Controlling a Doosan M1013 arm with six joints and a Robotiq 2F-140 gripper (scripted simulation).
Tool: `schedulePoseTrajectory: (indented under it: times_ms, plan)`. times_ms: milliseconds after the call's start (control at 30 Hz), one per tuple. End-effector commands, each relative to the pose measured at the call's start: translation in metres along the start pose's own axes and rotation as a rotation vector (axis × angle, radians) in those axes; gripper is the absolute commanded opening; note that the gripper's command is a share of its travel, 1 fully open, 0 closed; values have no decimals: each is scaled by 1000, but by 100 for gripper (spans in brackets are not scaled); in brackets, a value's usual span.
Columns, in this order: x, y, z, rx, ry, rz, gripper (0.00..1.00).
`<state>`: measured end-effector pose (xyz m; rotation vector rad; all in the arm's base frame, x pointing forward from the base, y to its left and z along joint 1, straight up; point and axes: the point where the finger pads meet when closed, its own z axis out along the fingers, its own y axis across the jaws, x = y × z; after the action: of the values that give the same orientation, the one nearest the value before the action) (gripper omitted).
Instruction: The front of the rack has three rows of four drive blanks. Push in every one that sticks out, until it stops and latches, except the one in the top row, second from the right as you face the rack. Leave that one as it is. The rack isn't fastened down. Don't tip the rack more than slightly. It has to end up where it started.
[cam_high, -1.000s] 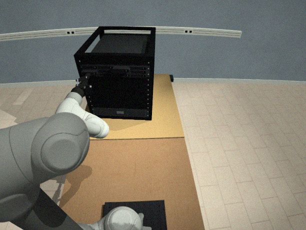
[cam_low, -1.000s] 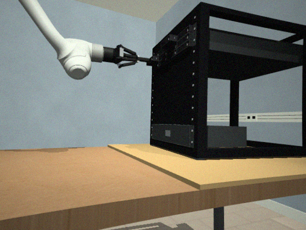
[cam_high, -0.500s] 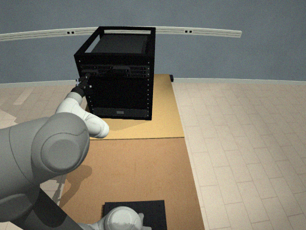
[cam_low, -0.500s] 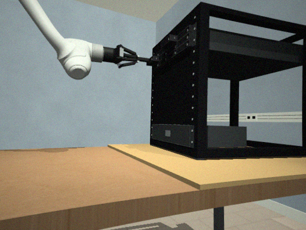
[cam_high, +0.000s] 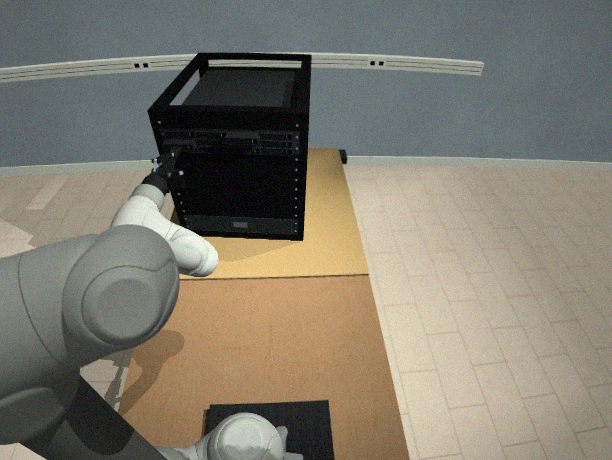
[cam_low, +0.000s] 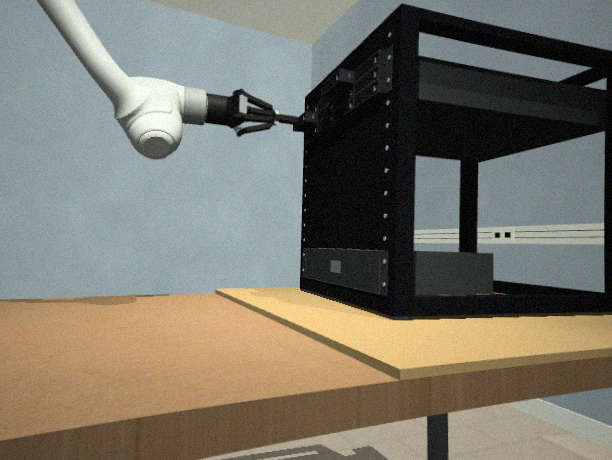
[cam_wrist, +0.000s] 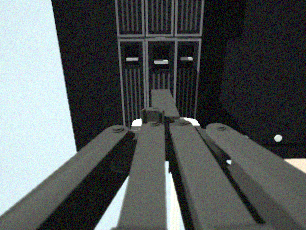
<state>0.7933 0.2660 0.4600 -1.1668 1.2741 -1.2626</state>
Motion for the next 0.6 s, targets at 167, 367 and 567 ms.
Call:
schedulePoseTrajectory:
  times_ms: [167,367,567]
  plan:
    - [-1,-2,2,-1,-2,-1,10]
    - [0,-2,2,-1,-2,-1,10]
    - [0,-1,2,-1,-2,-1,10]
